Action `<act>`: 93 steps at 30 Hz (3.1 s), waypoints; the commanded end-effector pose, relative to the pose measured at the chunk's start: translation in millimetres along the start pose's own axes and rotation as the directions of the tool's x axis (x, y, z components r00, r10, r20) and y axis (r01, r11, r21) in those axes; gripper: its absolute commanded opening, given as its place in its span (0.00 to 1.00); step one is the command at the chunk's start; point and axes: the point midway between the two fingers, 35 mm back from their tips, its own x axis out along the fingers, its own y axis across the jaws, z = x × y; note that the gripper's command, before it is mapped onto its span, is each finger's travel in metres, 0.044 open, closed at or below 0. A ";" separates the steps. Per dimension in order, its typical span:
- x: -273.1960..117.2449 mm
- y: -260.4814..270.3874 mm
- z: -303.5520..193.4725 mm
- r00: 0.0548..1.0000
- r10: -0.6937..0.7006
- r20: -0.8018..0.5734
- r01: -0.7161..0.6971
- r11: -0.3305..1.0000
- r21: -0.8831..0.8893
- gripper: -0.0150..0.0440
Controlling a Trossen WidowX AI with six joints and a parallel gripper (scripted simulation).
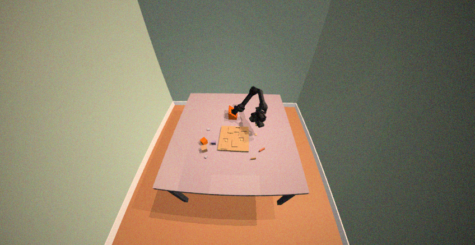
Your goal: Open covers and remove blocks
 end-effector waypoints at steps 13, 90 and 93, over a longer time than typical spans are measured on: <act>27.3 2.3 2.4 1.000 -0.002 0.007 0.002 1.000 0.004 0.39; 19.8 -1.9 -0.5 1.000 0.001 0.001 -0.001 1.000 0.004 1.00; 12.6 -2.9 -0.9 1.000 0.001 0.001 -0.001 1.000 0.006 1.00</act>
